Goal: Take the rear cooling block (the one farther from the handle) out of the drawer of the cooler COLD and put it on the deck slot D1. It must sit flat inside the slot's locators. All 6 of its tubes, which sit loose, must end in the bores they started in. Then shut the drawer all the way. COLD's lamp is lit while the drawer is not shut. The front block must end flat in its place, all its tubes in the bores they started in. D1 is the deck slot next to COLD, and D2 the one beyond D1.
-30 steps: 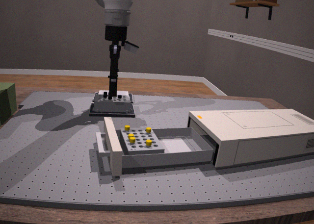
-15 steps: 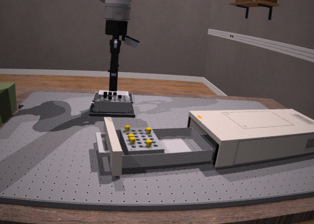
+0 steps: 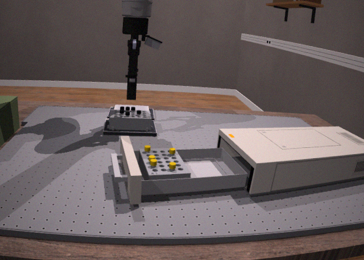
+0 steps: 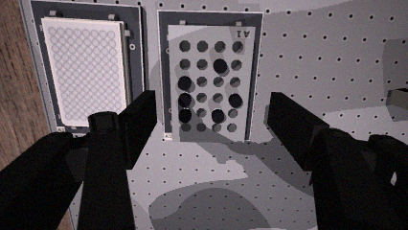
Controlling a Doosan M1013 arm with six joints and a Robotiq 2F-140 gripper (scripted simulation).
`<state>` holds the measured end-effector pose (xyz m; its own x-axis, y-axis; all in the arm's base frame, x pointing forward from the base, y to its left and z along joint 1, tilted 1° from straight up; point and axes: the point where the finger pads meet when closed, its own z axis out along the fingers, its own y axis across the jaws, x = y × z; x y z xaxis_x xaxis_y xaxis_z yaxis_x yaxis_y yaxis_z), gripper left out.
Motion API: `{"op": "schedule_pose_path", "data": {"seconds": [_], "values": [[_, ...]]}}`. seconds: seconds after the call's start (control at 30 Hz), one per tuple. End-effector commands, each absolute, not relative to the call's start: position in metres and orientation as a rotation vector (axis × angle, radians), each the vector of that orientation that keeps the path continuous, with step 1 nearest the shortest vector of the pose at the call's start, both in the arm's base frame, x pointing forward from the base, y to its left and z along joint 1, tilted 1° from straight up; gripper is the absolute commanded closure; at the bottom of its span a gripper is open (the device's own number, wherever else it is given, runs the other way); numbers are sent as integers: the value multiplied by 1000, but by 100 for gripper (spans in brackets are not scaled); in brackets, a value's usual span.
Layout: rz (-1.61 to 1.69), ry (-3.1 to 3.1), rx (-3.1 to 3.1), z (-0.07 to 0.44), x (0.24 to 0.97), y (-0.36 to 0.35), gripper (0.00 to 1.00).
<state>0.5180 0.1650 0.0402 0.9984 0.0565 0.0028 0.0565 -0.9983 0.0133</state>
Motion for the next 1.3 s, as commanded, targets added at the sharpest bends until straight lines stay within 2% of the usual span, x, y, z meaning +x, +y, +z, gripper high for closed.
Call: {"op": "schedule_pose_path", "data": {"seconds": [0.0,1.0,1.03,1.27], "values": [[6,88,3128,43,518,165,34],[6,88,3128,79,518,166,34],[6,47,3129,79,517,162,90],[8,-162,3125,78,514,142,90]]}}
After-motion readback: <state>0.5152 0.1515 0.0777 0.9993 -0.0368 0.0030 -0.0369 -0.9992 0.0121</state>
